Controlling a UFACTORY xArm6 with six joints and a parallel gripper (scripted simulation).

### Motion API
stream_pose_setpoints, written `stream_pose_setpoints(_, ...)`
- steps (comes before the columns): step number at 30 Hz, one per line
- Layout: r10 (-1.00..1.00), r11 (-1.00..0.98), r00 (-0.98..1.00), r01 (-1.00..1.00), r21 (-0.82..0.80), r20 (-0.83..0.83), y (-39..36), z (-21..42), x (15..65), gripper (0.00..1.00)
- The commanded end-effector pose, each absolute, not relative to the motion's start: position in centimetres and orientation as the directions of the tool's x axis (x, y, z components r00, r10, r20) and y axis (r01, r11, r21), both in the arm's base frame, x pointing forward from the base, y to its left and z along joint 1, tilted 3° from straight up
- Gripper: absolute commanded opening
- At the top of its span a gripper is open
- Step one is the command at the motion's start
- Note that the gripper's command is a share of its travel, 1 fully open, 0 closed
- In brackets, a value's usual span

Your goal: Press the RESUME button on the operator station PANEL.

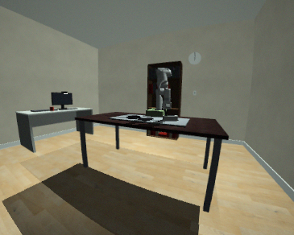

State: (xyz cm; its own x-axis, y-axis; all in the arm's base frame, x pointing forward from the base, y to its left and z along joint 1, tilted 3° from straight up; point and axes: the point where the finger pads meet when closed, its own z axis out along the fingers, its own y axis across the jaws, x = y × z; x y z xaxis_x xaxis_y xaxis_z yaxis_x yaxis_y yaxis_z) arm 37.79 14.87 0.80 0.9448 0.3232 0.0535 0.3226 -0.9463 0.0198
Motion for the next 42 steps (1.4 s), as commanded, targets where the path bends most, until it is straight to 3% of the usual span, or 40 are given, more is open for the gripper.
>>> stream_pose_setpoints(1,0.323,-0.946,0.945,0.323,0.02,0.057,14.93,0.68,37.94,0.0)
stream_pose_setpoints(42,0.323,-0.946,0.945,0.323,0.02,0.057,14.93,1.16,37.91,0.0)
